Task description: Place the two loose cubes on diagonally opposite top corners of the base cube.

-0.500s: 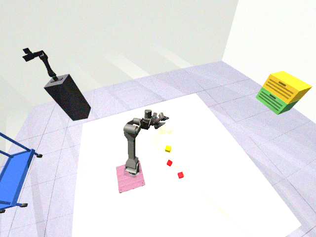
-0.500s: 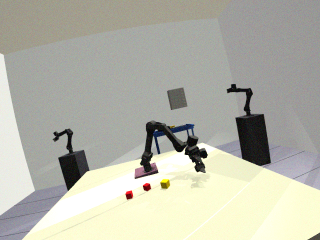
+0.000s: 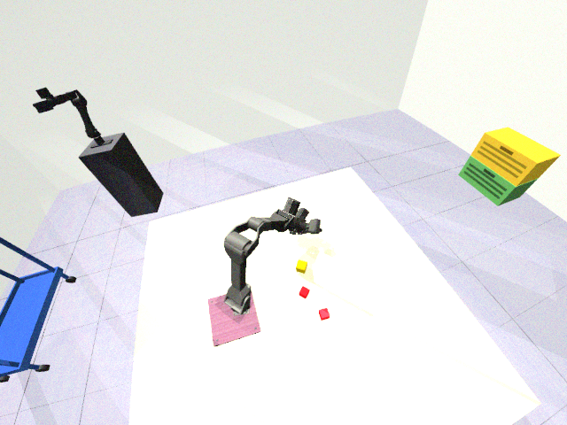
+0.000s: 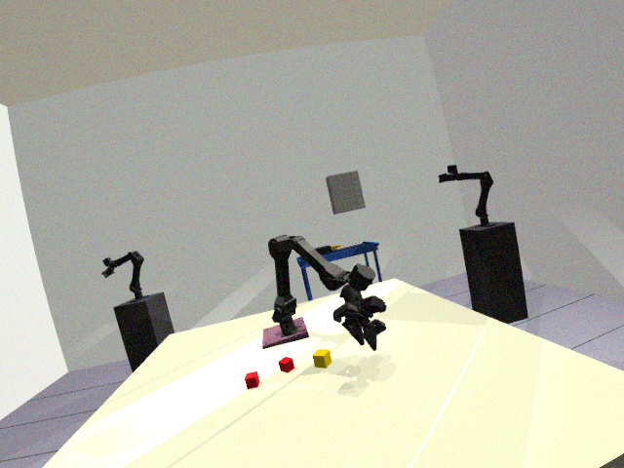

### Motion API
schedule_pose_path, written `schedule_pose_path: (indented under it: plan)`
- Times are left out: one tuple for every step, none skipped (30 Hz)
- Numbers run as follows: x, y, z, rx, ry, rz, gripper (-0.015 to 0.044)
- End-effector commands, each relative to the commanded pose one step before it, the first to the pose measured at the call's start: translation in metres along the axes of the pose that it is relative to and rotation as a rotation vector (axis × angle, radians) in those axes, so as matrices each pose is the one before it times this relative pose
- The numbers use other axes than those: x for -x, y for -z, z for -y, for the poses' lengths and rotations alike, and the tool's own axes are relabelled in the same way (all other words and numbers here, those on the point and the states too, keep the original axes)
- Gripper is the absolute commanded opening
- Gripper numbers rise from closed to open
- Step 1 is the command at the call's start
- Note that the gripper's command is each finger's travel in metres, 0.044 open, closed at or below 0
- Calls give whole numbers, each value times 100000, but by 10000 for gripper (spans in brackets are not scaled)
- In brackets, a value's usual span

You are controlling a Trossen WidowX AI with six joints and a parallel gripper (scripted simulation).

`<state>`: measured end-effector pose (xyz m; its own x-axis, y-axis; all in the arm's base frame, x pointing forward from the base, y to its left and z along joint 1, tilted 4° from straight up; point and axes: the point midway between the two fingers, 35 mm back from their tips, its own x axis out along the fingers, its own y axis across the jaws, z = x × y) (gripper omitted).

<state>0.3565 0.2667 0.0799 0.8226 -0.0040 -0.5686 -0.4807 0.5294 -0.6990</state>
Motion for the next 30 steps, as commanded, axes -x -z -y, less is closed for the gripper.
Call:
schedule_pose_path:
  plan:
    - [-431,2428,2666,-17173,-5531,-9813,265]
    - [-73,660,850,-5051,-1346,-3156,265]
    - [-33,643,869,-5161,-1256,-3220,265]
    - [6,627,886,-5271,-1163,-3278,265]
    - [45,609,901,-5381,-1067,-3331,265]
    - [83,592,914,-5490,-971,-3378,265]
    - [119,574,925,-5597,-873,-3419,265]
    - [155,557,935,-5704,-774,-3455,265]
    - [189,540,943,-5809,-675,-3486,265]
    - [222,523,950,-5913,-576,-3511,265]
    - [254,508,955,-6016,-477,-3531,265]
    - [284,492,959,-6116,-380,-3547,265]
    - [312,478,962,-6215,-283,-3558,265]
    - [338,464,964,-6312,-188,-3565,265]
    - [363,452,965,-6407,-94,-3568,265]
    - [386,440,966,-6500,-2,-3568,265]
    - [407,430,967,-6590,88,-3565,265]
    - [426,420,967,-6678,176,-3558,265]
    - [442,411,968,-6763,261,-3550,265]
    - [457,403,968,-6846,345,-3539,265]
    - [470,396,969,-6926,427,-3526,265]
    - [480,389,971,-7003,507,-3512,265]
    - [488,383,972,-7073,584,-3495,265]
    - [401,304,799,-5830,534,-2843,265]
    - [241,176,483,-3520,344,-1700,265]
    - [80,57,162,-1177,119,-566,265]
    - [0,0,0,0,0,0,265]
    - [0,0,0,0,0,0,265]
    - [0,0,0,0,0,0,265]
    - [0,0,0,0,0,0,265]
